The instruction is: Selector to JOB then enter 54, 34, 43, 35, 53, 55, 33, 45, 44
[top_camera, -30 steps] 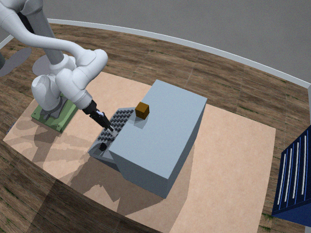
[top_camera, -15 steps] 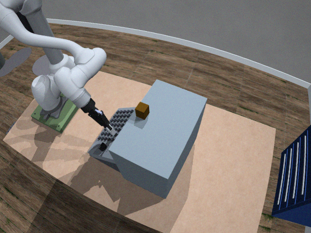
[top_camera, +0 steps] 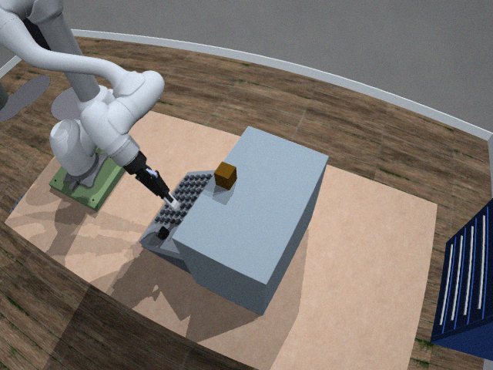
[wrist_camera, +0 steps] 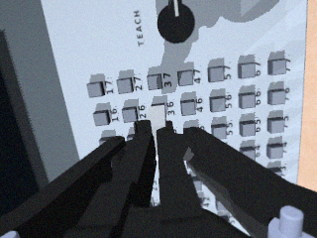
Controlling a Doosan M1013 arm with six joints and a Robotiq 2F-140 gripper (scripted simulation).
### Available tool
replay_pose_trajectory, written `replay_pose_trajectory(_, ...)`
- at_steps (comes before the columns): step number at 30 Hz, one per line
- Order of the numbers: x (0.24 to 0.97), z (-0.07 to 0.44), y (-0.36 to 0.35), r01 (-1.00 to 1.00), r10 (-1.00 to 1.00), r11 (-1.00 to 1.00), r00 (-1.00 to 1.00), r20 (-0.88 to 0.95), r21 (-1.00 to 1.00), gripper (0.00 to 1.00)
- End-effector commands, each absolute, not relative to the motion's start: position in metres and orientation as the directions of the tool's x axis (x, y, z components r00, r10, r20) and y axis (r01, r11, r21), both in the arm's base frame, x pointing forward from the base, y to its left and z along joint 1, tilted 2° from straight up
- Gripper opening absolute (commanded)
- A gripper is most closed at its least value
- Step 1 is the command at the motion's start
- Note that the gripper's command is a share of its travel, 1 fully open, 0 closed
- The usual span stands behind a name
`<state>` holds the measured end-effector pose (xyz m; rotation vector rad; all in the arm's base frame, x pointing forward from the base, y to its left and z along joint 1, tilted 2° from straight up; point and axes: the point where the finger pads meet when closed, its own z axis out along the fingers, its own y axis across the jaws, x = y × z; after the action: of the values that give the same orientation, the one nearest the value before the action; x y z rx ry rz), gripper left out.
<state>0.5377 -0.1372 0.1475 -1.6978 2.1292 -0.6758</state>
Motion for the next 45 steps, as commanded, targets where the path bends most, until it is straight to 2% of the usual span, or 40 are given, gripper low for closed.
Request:
replay_pose_trajectory(1, 0.537, 0.149, -0.137, -0.813, -0.972, 0.175, -0.232, 0.033, -0.555, 0.00)
replay_pose_trajectory(10, 0.535, 0.149, -0.135, -0.813, -0.972, 0.175, -0.232, 0.033, -0.555, 0.00)
replay_pose_trajectory(23, 0.497, 0.111, -0.060, -0.813, -0.972, 0.175, -0.232, 0.033, -0.555, 0.00)
replay_pose_trajectory(45, 0.507, 0.094, -0.062, -0.813, -0.972, 0.175, -0.232, 0.033, -0.555, 0.00)
